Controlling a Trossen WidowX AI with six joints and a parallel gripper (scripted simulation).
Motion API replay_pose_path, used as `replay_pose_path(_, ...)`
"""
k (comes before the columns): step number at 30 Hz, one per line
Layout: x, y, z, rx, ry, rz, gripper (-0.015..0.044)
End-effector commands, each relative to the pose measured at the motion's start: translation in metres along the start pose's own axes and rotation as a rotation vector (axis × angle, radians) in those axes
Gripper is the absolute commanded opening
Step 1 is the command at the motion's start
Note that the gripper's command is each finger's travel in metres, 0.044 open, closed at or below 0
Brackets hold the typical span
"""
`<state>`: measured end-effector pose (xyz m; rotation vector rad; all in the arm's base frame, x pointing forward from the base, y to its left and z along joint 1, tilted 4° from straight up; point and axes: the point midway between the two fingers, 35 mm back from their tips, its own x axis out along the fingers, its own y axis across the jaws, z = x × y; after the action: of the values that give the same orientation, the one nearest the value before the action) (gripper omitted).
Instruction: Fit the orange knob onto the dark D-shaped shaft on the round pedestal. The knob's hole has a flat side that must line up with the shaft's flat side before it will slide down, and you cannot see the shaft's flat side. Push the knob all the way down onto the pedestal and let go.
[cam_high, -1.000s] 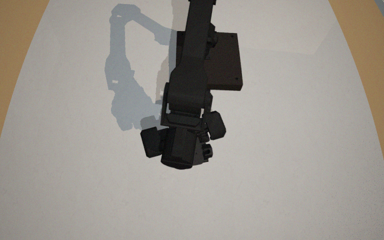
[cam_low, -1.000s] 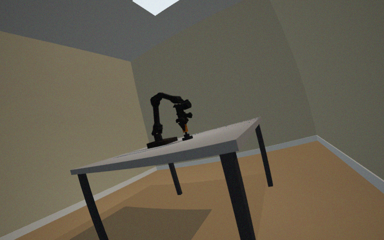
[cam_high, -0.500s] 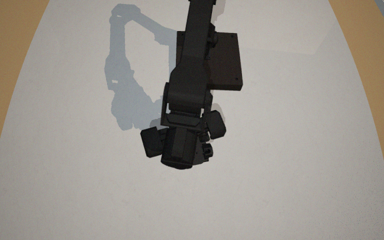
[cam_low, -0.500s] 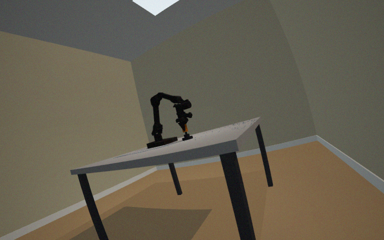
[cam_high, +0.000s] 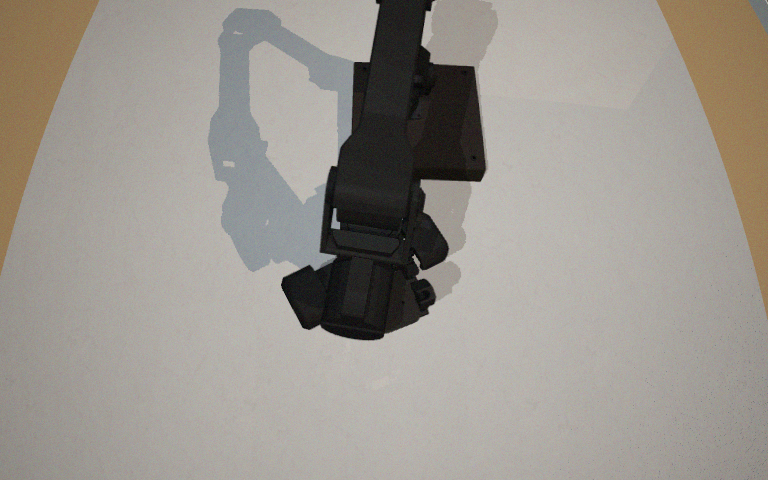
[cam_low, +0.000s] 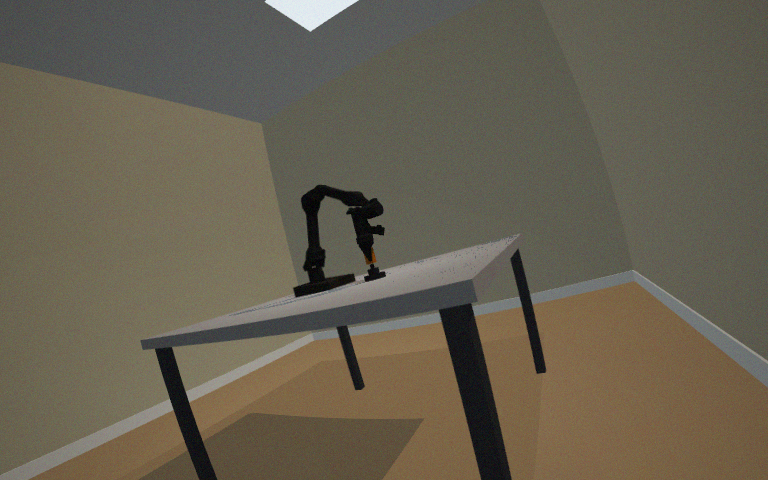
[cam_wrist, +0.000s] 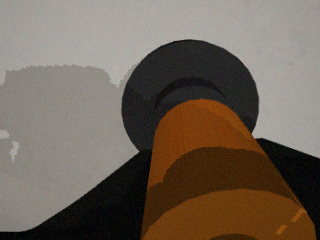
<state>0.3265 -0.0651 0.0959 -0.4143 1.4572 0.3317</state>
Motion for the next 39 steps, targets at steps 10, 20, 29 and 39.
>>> replay_pose_path(10,0.0026,0.0016,-0.0011,-0.01,-0.004,0.0,0.0)
replay_pose_path(20,0.0032,0.0007,0.0,-0.01,-0.004,0.0,0.0)
replay_pose_path(29,-0.0021,0.0,0.0008,-0.019,-0.004,0.0,0.0)
replay_pose_path(39,0.0002,0.0003,0.0001,-0.22,-0.004,0.0,0.0)
